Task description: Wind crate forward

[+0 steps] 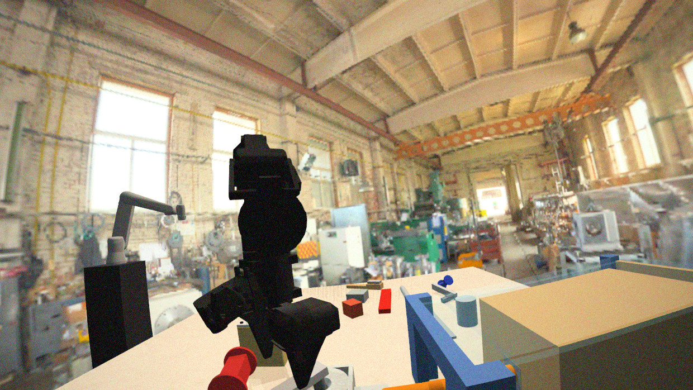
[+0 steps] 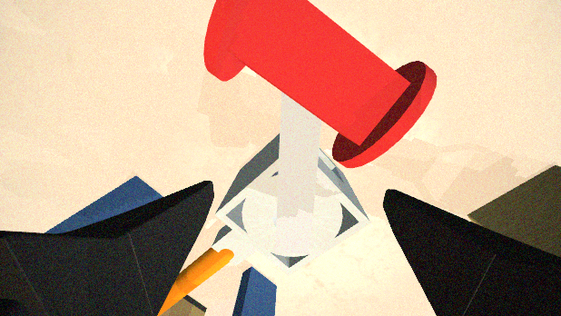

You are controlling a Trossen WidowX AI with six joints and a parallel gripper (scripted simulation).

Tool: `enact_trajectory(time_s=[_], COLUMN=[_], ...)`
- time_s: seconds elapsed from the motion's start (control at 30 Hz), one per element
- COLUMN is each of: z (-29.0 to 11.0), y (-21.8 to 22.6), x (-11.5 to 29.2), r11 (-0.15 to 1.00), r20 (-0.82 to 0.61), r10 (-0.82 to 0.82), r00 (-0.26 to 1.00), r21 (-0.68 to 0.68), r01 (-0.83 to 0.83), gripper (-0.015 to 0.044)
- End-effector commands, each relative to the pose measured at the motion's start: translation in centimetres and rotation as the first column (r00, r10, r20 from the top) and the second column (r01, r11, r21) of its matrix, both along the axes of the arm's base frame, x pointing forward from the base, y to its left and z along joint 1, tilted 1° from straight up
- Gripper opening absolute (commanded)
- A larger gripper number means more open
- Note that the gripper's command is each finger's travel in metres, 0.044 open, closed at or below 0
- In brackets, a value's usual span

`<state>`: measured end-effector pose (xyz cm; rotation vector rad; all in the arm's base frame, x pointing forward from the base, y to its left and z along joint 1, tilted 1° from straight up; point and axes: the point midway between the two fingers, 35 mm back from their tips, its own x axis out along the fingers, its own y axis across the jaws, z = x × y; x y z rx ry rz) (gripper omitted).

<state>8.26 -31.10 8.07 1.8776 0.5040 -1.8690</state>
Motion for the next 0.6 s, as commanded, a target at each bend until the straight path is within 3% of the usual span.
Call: enact_trajectory(time_s=[0.0,0.57], z=[-0.9,-3.8], y=[0.0,-0.1], x=[-0.1,0.0], r11=[1.0,1.0], r20=[-0.004,-0.004], r10=[-0.006,-0.006], r00=[1.0,1.0], r21=[0.003,0.003], r01=[0.006,0.006], gripper=[0.044,0.044])
